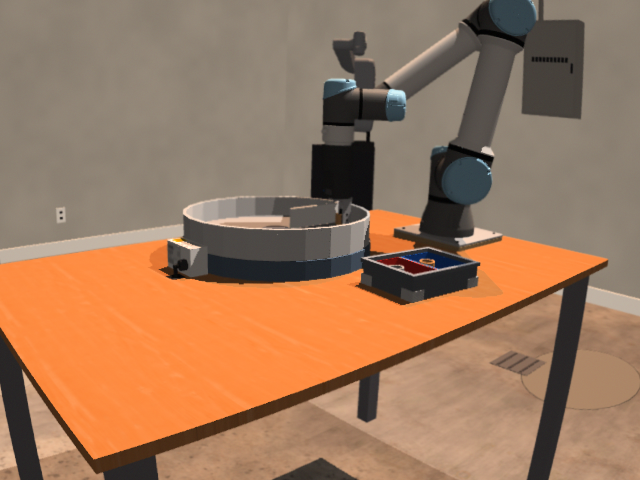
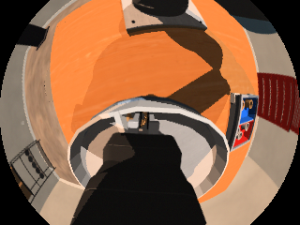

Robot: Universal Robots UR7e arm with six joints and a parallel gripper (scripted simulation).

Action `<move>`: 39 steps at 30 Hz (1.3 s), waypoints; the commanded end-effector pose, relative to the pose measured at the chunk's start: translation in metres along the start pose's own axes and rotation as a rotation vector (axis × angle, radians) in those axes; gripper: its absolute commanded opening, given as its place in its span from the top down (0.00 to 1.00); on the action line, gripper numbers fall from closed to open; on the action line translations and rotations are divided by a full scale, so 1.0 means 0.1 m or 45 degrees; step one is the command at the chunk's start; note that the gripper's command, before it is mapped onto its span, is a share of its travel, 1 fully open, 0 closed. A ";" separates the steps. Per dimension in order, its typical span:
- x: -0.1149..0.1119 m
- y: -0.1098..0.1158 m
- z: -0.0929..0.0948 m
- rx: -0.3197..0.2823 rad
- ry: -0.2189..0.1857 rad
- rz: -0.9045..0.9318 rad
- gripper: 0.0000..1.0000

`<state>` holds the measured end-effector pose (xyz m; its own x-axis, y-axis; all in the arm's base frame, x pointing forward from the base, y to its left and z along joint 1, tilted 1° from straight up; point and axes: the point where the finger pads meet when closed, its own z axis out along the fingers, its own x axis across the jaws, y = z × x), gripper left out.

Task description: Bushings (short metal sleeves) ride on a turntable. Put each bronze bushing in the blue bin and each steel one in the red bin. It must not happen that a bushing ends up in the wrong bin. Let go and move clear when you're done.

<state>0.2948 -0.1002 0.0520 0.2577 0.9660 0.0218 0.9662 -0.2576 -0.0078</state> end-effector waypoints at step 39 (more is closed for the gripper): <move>0.00 0.00 -0.09 -0.001 -0.003 0.000 1.00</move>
<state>0.2948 -0.1004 0.0603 0.2578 0.9660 0.0204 0.9662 -0.2577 -0.0079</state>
